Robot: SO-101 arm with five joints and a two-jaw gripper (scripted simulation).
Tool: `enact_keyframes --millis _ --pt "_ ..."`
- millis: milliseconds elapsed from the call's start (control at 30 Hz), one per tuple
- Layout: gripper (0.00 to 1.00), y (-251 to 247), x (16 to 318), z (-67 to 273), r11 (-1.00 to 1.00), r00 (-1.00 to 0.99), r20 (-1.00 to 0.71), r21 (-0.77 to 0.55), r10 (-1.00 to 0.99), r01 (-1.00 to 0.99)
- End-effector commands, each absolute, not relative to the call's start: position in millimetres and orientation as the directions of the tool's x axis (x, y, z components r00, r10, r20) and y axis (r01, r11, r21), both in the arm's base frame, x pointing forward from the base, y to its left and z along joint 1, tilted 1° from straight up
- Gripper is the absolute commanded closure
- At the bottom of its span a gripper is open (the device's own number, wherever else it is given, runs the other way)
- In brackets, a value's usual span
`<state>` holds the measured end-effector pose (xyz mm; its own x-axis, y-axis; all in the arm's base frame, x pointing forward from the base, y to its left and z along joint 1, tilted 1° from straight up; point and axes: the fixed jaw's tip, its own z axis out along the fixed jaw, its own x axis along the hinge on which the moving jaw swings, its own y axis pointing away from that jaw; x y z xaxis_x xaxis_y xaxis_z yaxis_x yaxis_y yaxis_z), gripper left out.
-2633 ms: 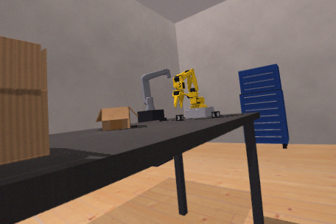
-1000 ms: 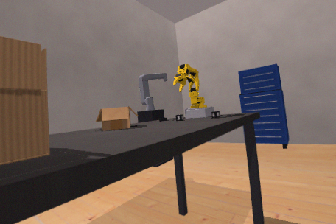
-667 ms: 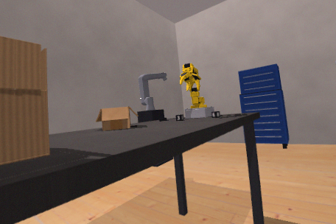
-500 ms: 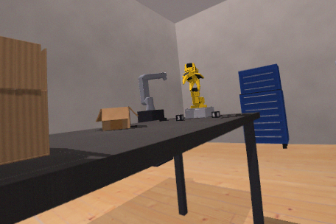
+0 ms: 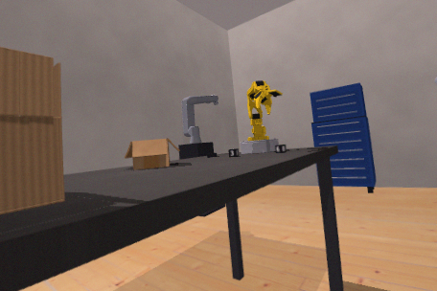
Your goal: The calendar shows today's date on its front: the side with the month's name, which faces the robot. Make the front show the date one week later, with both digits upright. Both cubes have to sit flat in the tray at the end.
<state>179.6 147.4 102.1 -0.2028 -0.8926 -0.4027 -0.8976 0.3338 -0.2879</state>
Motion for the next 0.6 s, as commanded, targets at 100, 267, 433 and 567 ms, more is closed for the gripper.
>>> enact_keyframes --millis 100,267,433,567 --pt "0.65 173.4 159.5 97.7 0.392 -0.273 -0.449 -0.195 -0.851 -0.899" --pt "0.65 188.9 143.4 97.3 0.422 -0.317 -0.472 -0.133 -0.822 -0.897" --pt "0.65 199.2 130.9 97.0 0.442 -0.350 -0.484 -0.086 -0.802 -0.893" --pt "0.65 202.0 127.1 96.9 0.447 -0.360 -0.486 -0.072 -0.796 -0.892"
